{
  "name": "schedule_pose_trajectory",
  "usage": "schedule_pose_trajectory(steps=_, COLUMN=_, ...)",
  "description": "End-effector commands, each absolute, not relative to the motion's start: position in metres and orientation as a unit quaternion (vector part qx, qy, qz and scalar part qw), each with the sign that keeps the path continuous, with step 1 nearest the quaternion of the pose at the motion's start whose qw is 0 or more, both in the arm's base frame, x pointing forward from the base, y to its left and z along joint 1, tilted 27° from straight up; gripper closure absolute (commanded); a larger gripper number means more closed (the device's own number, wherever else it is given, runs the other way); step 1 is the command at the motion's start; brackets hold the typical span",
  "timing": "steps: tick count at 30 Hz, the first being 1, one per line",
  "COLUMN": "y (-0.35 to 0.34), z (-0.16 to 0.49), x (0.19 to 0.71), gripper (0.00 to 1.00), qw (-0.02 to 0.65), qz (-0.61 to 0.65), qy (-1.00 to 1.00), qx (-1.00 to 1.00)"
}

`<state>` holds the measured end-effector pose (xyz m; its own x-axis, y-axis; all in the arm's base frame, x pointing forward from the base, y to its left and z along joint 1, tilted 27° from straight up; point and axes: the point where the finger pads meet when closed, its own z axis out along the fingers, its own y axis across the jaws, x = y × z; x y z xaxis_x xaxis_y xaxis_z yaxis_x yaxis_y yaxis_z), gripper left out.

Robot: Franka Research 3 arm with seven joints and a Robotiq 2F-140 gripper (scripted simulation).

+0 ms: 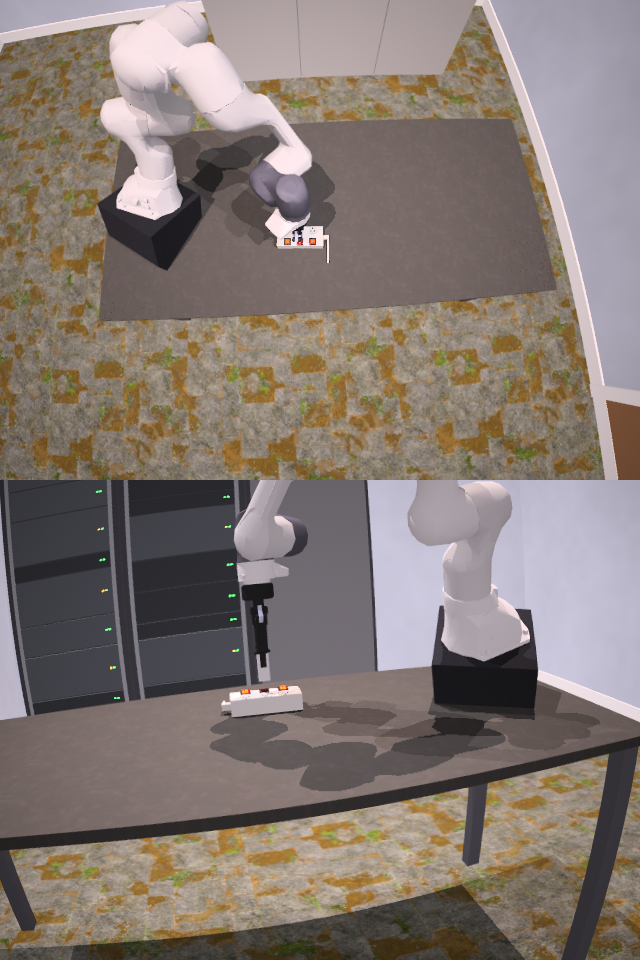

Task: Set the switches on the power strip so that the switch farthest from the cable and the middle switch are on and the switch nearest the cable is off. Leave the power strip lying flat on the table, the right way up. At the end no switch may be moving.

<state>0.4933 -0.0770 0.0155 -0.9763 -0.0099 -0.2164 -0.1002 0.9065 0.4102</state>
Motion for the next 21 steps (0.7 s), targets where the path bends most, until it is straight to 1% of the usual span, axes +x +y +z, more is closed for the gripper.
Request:
schedule_pose_trajectory(steps=1, y=-0.079, z=0.011, x=0.497, gripper=1.0, qw=0.108, qz=0.21, qy=0.971, qx=-0.026)
schedule_pose_trajectory(steps=21, y=-0.074, z=0.001, x=0.499, gripper=1.0, qw=0.108, qz=0.21, qy=0.971, qx=-0.026)
